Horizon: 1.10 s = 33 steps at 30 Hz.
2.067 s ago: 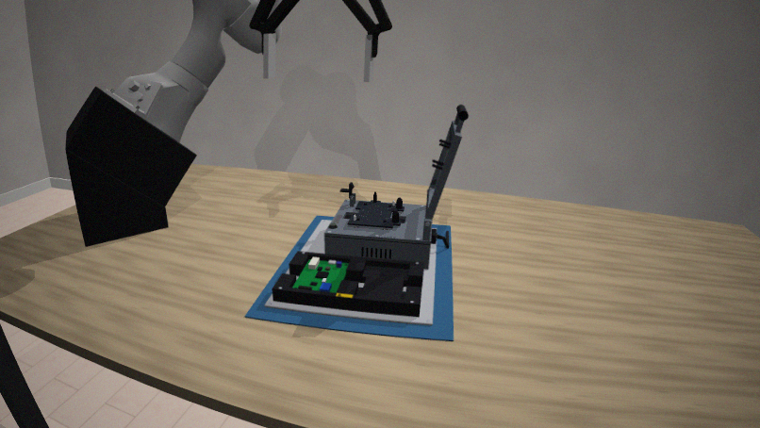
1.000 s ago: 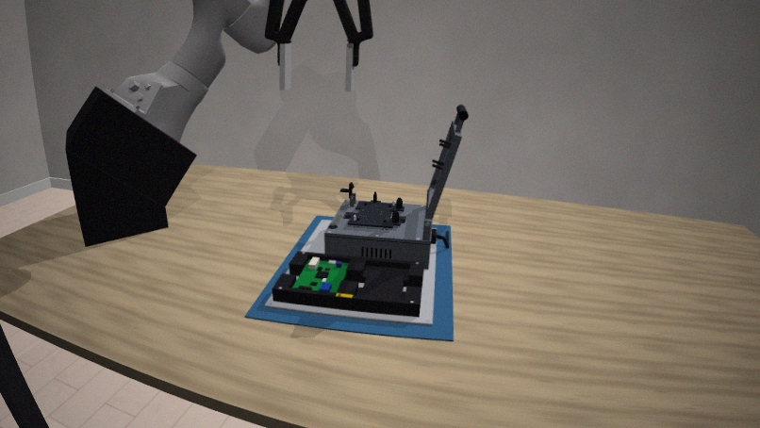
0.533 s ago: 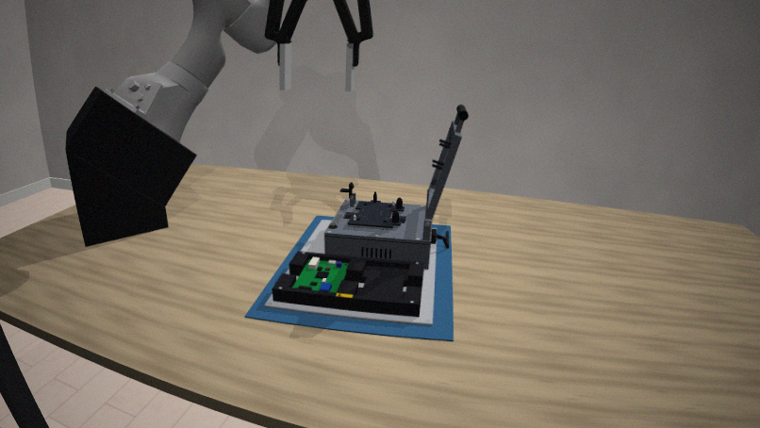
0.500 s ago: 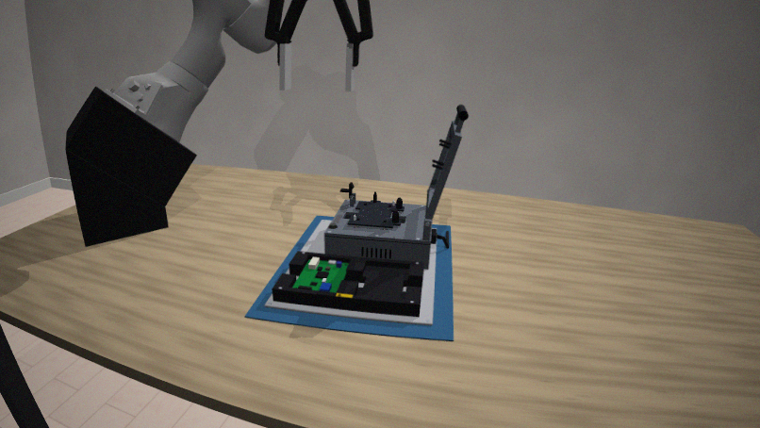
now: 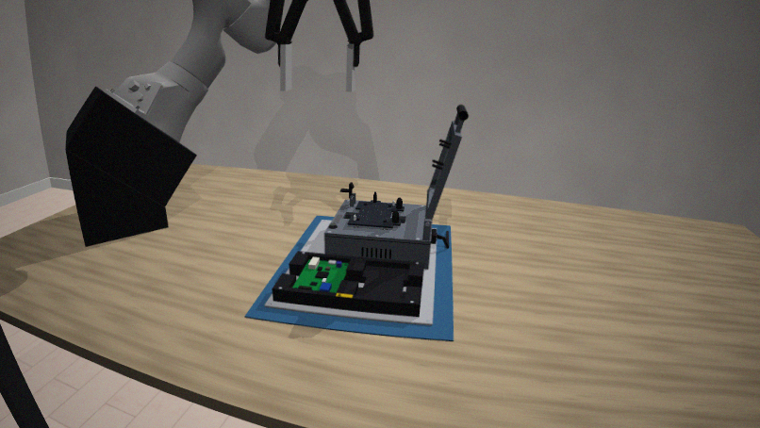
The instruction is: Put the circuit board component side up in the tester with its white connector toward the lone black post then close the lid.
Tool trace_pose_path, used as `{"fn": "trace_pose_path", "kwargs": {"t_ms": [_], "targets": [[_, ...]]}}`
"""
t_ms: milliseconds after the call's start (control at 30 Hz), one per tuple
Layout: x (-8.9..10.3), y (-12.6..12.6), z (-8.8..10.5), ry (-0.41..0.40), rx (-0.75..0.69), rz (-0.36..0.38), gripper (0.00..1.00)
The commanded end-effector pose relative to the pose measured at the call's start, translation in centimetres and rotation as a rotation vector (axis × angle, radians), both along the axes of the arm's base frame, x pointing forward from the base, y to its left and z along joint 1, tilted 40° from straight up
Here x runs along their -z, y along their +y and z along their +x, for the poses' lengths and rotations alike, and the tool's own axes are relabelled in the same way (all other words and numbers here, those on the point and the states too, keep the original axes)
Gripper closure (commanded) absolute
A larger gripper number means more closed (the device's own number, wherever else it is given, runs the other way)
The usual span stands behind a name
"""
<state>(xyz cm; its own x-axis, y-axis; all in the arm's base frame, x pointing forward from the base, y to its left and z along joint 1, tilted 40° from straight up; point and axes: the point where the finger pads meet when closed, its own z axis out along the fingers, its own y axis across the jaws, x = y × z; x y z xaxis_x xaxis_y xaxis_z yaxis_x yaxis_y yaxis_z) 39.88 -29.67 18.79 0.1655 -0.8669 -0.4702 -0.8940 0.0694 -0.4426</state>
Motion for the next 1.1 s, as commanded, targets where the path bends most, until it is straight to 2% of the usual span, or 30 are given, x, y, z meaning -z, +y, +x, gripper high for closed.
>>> {"fn": "trace_pose_path", "kwargs": {"t_ms": [0,1067], "targets": [[0.07,-0.15,-0.06,-0.004,0.001,-0.002,0.42],[0.04,-0.31,0.2,-0.004,0.001,-0.002,0.42]]}}
